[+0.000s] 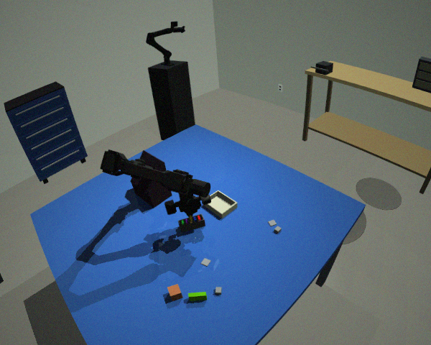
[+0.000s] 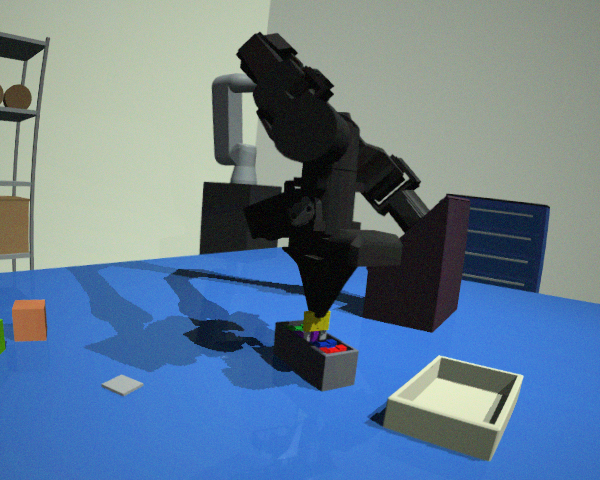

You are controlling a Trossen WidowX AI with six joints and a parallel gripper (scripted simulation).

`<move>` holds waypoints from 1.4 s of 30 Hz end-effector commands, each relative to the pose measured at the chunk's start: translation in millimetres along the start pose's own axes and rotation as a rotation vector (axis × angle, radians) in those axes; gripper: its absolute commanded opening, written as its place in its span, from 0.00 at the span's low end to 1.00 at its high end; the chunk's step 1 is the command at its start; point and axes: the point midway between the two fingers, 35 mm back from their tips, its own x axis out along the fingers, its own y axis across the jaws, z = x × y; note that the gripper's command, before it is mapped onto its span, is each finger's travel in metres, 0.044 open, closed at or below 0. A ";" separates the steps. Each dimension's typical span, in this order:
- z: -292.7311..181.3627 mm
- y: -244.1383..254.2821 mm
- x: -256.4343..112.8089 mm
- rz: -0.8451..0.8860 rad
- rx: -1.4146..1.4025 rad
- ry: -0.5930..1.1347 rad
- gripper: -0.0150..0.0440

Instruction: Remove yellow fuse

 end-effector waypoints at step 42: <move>-7.7 43.9 -35.6 0.016 0.005 0.003 0.25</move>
